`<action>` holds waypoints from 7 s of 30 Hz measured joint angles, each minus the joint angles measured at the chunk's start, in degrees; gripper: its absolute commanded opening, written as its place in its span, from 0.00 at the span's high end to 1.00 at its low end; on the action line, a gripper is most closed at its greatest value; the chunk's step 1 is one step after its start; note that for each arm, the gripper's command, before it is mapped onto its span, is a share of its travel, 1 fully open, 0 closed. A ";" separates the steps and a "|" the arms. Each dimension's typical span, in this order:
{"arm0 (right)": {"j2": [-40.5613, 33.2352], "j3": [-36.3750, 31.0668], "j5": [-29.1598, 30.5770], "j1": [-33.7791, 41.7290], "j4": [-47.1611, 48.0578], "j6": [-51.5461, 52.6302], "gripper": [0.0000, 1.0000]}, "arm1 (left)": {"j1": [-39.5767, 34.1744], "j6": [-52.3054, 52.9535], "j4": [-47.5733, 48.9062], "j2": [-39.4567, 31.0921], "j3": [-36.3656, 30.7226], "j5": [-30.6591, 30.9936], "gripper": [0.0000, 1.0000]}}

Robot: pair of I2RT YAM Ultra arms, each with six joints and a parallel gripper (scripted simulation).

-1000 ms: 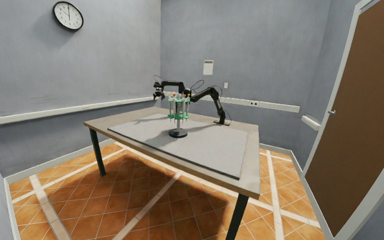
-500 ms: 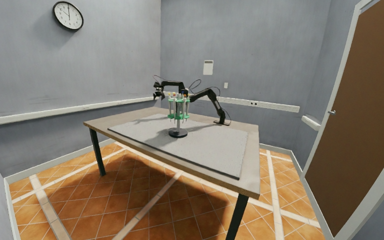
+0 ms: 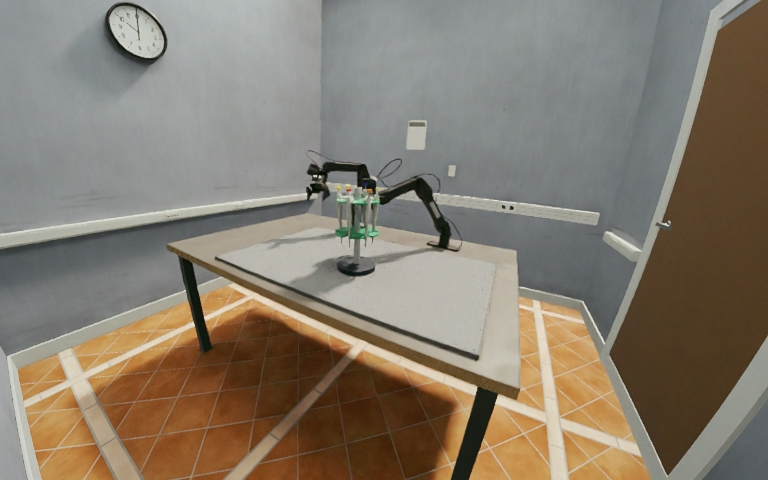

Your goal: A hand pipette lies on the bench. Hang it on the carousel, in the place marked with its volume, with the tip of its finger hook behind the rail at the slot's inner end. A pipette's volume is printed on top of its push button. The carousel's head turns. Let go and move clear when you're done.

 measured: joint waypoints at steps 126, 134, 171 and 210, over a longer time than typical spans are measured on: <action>0.00 0.00 0.00 0.00 0.00 0.00 0.00 | 0.02 -0.24 3.15 0.68 -2.01 -0.76 0.50; 0.00 0.00 0.00 0.00 0.00 0.00 0.00 | 0.02 -0.24 3.28 0.66 -1.99 -0.76 0.50; 0.00 0.00 0.00 0.00 0.00 0.00 0.00 | 1.77 -0.24 7.96 -6.64 -14.08 11.76 0.50; 0.00 0.00 0.00 0.00 0.00 0.00 0.00 | 11.96 -0.22 12.90 -18.64 -31.41 49.90 0.50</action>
